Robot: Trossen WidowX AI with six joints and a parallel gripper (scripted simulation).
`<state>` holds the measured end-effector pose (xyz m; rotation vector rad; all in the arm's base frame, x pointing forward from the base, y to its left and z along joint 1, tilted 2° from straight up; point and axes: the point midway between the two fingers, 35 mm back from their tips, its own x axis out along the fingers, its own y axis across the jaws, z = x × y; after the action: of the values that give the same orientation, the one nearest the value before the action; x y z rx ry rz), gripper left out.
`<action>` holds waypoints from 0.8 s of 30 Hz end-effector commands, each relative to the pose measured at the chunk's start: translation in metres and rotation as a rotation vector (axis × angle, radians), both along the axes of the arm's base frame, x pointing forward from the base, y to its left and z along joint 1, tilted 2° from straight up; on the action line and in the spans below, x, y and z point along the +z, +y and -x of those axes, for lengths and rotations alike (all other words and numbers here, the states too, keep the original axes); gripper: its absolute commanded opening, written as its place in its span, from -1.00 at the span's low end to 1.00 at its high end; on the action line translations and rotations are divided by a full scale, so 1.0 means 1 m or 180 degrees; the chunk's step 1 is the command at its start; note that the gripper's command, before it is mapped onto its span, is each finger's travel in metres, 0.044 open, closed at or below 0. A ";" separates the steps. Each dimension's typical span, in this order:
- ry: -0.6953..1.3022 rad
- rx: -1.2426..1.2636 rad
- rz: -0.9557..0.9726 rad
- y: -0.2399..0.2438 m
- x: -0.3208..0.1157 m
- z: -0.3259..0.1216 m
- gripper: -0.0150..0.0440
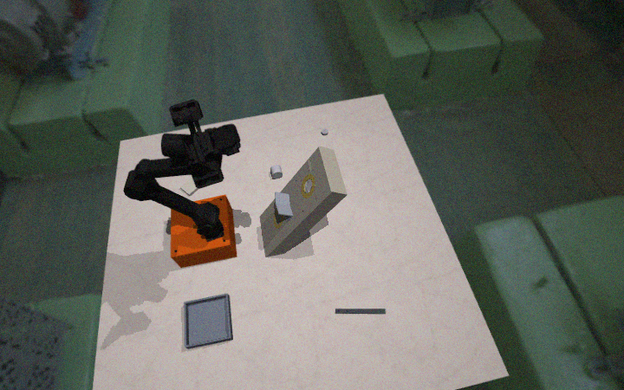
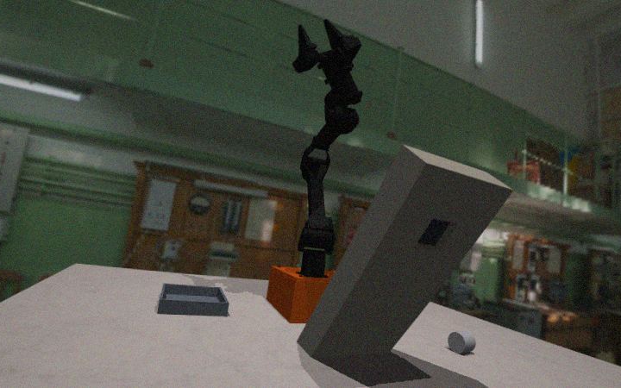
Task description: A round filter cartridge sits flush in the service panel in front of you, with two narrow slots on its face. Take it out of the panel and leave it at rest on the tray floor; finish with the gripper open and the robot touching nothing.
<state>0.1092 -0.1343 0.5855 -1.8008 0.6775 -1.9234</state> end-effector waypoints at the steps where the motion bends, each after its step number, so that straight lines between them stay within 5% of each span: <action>1: 0.0010 0.0039 0.0001 0.000 0.000 -0.002 0.78; 11: 0.0458 0.2289 -0.0612 0.000 -0.057 -0.120 -0.11; 24: 0.0558 0.3897 -0.2310 0.021 -0.163 -0.192 -0.12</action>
<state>0.2694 -0.1281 0.4851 -1.5897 0.1334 -0.9136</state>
